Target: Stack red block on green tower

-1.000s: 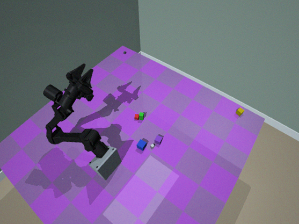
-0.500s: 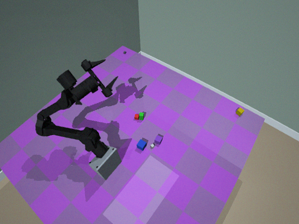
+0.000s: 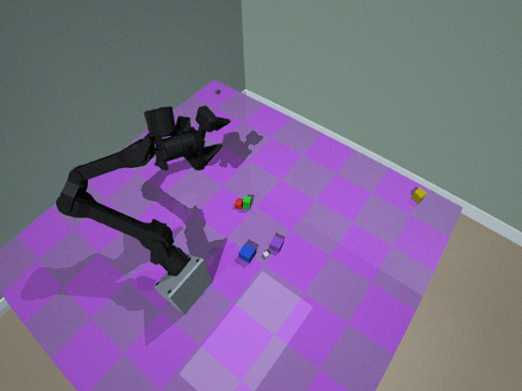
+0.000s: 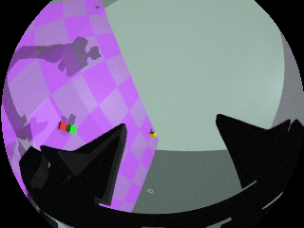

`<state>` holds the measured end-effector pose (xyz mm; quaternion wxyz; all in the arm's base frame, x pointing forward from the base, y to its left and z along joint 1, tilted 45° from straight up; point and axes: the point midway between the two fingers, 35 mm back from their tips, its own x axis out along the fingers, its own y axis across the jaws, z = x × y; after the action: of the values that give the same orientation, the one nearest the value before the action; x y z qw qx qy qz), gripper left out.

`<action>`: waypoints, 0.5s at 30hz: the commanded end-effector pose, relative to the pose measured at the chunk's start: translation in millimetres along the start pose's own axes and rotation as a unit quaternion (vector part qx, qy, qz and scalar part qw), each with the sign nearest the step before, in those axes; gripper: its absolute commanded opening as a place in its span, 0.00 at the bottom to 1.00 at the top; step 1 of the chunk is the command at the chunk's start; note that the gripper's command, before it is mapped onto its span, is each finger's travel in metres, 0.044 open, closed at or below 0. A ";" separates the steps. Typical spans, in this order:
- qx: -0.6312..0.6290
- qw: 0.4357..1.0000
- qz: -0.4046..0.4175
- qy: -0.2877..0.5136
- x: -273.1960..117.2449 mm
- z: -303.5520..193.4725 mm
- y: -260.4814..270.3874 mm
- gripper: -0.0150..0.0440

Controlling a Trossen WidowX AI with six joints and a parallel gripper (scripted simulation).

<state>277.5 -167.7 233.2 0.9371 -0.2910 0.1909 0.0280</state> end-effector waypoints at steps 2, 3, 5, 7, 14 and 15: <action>0.138 0.988 0.071 0.019 25.4 -6.4 20.5 1.00; 0.167 0.982 0.086 0.025 30.7 -7.9 25.7 1.00; 0.225 0.967 0.115 0.042 41.0 -10.8 36.5 1.00; 0.283 0.947 0.141 0.064 50.7 -14.0 48.8 1.00; 0.463 0.844 0.213 0.164 79.2 -24.3 95.6 1.00; 0.486 0.826 0.220 0.180 82.5 -25.5 102.2 1.00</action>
<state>323.9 -112.6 142.7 0.9074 0.1825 0.3672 0.0923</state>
